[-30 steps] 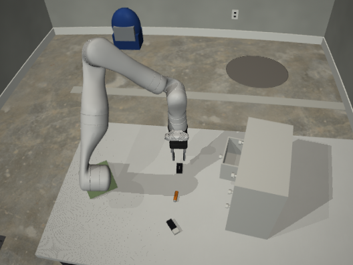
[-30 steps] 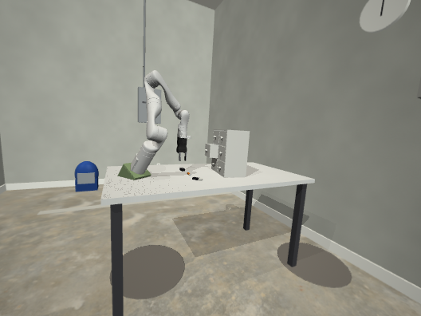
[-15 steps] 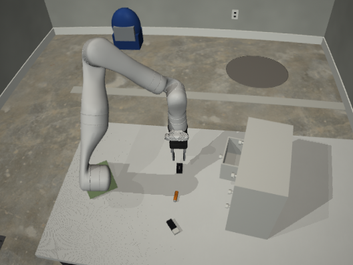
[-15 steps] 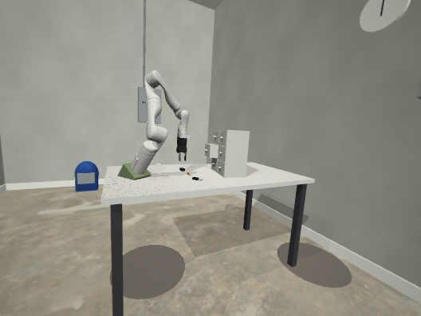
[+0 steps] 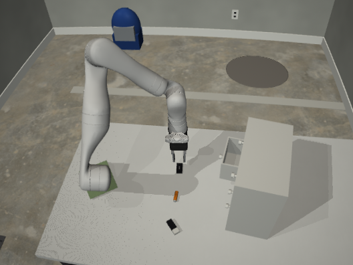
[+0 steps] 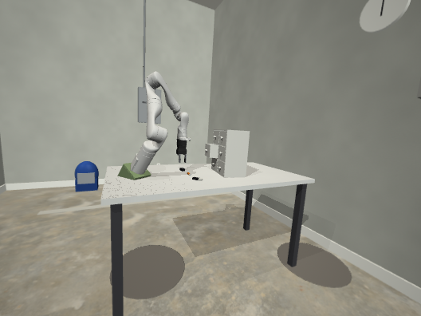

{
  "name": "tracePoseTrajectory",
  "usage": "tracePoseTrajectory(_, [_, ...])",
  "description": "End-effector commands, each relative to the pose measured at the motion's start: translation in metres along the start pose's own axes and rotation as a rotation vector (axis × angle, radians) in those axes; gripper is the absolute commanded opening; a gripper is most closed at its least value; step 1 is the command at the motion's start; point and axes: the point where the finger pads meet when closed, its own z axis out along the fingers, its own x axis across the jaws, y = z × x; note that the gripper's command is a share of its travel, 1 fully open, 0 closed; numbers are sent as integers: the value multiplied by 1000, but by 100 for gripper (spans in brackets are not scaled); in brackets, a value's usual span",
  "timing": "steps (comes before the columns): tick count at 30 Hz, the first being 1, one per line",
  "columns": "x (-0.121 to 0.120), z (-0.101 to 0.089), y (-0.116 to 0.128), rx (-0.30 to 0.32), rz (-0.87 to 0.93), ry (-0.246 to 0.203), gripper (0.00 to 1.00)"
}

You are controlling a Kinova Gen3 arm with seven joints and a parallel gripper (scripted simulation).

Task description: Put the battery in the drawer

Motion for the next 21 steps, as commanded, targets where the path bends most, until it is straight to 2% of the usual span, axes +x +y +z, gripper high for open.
tracePoseTrajectory(1, [0,8,-3,6,5,5,81])
tracePoseTrajectory(13, [1,32,-3,6,5,5,81])
tracePoseTrajectory(21, [1,37,-3,6,5,5,81])
